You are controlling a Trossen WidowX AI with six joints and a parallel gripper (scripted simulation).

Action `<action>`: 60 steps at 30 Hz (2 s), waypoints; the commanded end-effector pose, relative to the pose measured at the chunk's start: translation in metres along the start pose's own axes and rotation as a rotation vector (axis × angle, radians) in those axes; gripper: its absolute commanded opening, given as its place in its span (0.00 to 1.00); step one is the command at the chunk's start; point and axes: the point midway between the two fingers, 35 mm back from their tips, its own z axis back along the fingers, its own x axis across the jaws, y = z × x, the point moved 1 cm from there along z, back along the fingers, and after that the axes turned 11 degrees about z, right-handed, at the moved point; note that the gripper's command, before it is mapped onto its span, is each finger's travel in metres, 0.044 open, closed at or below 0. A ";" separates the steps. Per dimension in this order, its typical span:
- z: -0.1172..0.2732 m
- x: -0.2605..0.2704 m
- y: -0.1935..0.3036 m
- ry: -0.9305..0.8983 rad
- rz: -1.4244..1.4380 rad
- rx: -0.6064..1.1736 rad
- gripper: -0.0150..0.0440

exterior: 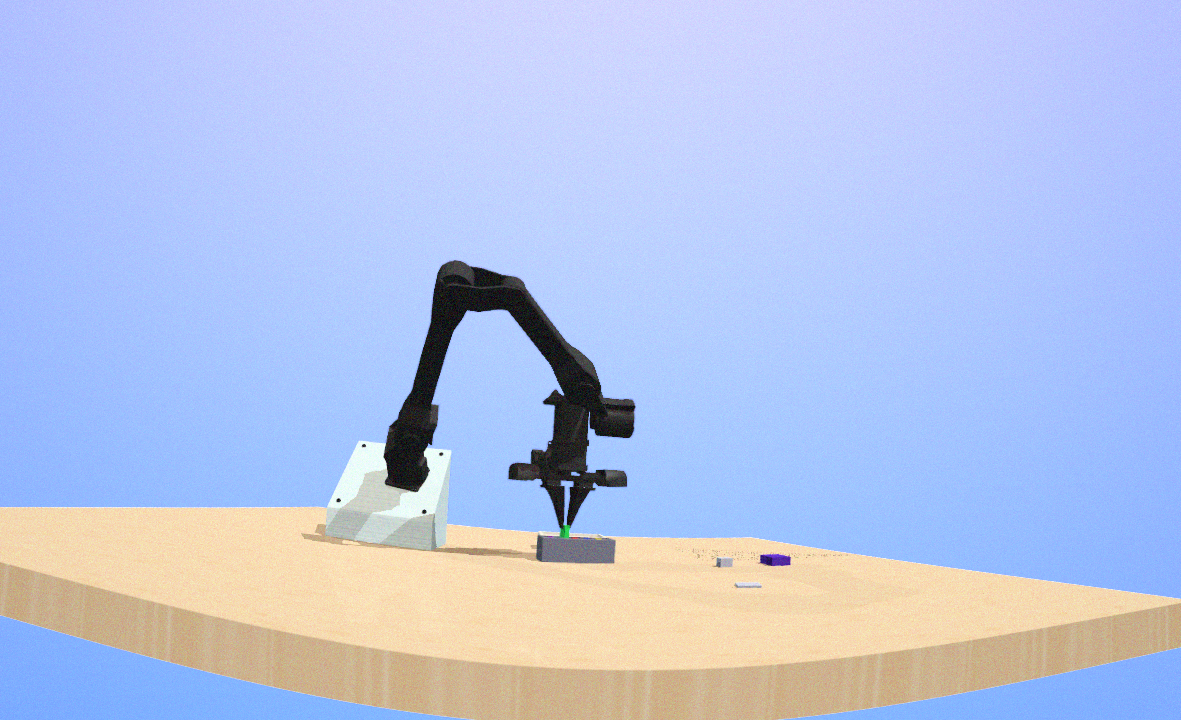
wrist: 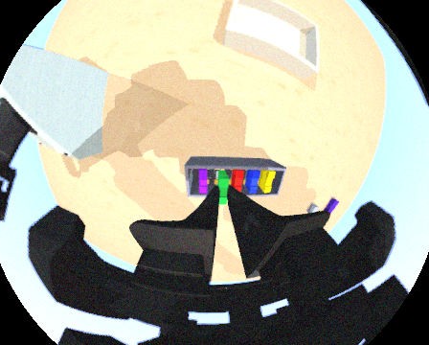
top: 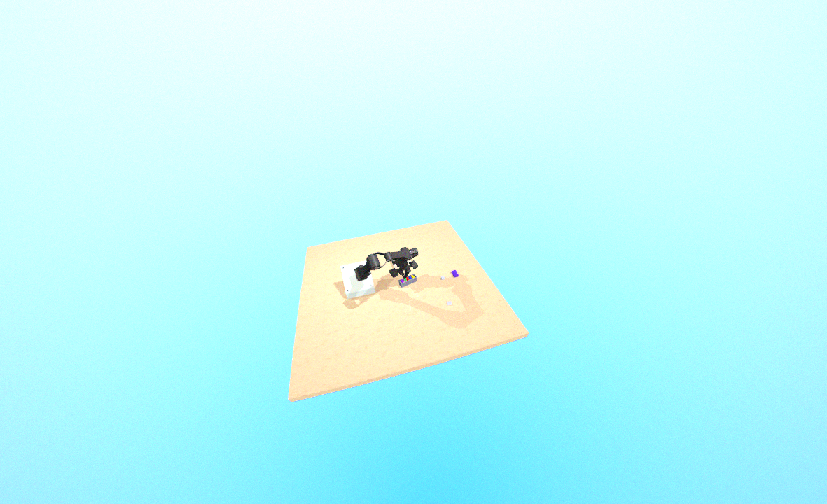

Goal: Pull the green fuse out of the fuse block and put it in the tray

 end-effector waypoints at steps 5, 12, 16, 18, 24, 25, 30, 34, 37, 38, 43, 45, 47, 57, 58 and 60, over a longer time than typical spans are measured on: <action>0.005 -0.001 0.001 0.004 -0.008 -0.003 0.25; 0.009 -0.001 0.001 0.004 -0.007 -0.003 0.25; 0.010 -0.001 0.001 0.004 -0.007 -0.002 0.25; 0.011 -0.001 0.001 0.004 -0.007 -0.002 0.25; 0.014 -0.001 0.001 0.003 -0.006 -0.002 0.25; 0.015 -0.001 0.001 0.003 -0.006 -0.002 0.25; 0.017 0.000 0.001 0.003 -0.005 -0.001 0.25; 0.021 0.000 0.001 0.003 -0.005 -0.002 0.25; 0.026 -0.001 0.001 0.003 -0.005 -0.002 0.25; 0.028 -0.001 0.001 0.003 -0.005 -0.002 0.25; 0.036 -0.001 0.001 0.003 -0.005 -0.002 0.25; 0.038 0.000 0.001 0.003 -0.005 -0.002 0.25; 0.039 0.000 0.001 0.003 -0.005 -0.002 0.25; 0.044 -0.026 -0.021 0.011 -0.004 -0.012 0.25; 0.044 -0.030 -0.025 0.012 -0.004 -0.013 0.25; 0.045 -0.037 -0.032 0.014 -0.003 -0.015 0.25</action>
